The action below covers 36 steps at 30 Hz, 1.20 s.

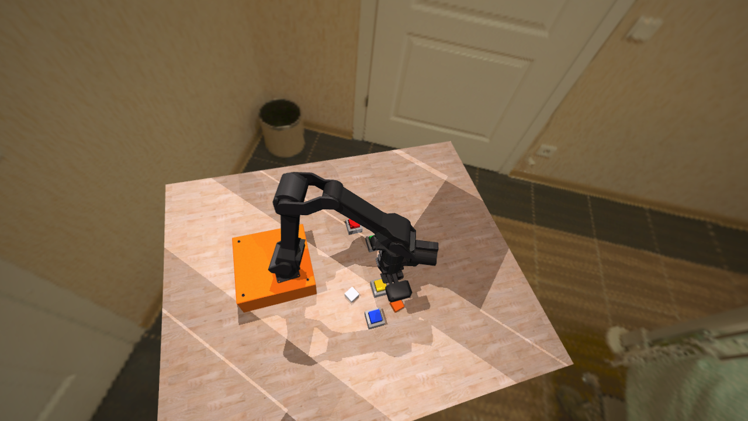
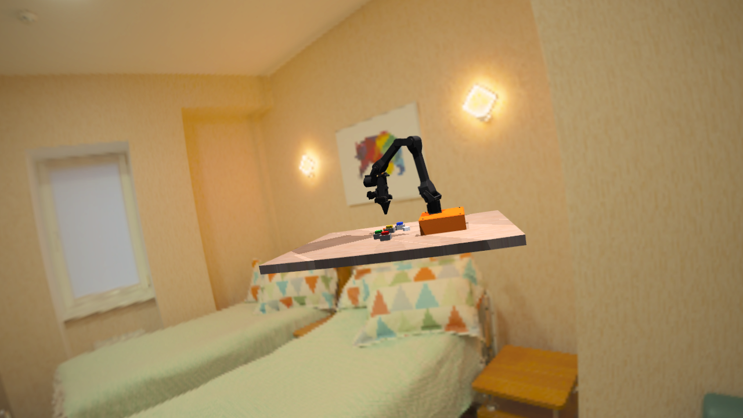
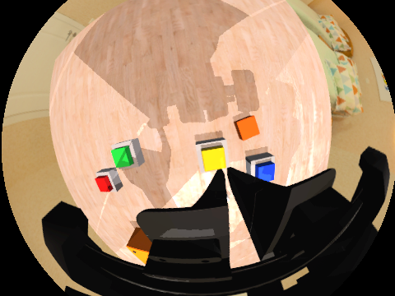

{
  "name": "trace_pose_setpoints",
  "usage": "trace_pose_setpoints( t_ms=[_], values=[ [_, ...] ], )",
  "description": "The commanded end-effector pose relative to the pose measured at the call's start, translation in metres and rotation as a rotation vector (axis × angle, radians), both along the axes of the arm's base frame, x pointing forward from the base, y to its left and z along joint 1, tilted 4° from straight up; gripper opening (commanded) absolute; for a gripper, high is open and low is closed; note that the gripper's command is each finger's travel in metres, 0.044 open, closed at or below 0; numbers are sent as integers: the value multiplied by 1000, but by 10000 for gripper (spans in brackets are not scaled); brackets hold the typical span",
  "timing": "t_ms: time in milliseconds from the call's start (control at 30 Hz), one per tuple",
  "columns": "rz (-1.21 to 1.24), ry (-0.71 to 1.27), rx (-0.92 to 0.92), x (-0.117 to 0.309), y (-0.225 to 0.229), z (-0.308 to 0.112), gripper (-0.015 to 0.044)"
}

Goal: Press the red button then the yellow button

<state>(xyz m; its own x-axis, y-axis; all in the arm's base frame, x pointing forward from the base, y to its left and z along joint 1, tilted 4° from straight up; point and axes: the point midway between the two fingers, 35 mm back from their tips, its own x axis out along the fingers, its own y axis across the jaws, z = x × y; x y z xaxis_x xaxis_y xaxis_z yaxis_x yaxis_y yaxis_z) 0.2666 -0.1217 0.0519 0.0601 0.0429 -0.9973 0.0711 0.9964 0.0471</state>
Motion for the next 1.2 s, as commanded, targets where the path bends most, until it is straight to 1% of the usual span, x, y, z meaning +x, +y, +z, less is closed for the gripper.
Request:
trace_pose_setpoints(
  t_ms=[0, 200, 833, 1167],
  values=[
    [6, 28, 16, -7, 5, -36, 20],
    [6, 28, 16, -7, 5, -37, 20],
    [6, 28, 17, -6, 7, -68, 20],
    [6, 28, 17, -6, 7, -69, 20]
  ],
)
